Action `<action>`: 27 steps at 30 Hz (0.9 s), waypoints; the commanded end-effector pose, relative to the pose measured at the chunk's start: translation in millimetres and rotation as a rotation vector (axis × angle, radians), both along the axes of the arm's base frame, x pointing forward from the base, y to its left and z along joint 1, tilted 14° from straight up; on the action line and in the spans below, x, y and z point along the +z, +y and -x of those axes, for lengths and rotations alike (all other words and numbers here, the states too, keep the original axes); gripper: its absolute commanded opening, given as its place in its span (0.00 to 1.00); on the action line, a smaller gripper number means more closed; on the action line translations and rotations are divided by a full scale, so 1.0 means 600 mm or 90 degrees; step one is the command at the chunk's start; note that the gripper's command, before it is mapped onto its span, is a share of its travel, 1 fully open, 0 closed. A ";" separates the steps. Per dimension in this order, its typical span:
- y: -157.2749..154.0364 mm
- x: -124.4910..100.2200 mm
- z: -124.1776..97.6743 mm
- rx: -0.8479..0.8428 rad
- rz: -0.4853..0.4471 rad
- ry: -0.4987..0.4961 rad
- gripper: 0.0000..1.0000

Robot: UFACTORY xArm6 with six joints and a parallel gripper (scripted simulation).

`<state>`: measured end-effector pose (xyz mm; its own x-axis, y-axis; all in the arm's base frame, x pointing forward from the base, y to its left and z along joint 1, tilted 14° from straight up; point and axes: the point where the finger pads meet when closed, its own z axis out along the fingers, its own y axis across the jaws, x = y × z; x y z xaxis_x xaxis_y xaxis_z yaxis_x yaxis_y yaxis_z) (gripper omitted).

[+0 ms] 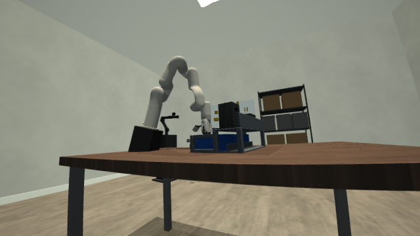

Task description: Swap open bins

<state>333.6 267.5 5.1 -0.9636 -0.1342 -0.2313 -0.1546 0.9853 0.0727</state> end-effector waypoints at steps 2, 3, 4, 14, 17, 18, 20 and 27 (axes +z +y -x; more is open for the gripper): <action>0.001 0.000 -0.002 0.000 -0.001 -0.002 0.26; 0.001 0.000 -0.002 0.000 -0.001 -0.002 0.26; 0.001 0.000 -0.002 0.000 -0.001 -0.002 0.26; 0.001 0.000 -0.002 0.000 -0.001 -0.002 0.26; 0.001 0.000 -0.002 0.000 -0.001 -0.002 0.26; 0.001 0.000 -0.002 0.000 -0.001 -0.002 0.00; 0.001 0.000 -0.002 0.000 -0.001 -0.002 0.00; 0.001 0.000 -0.002 0.000 -0.001 -0.002 0.00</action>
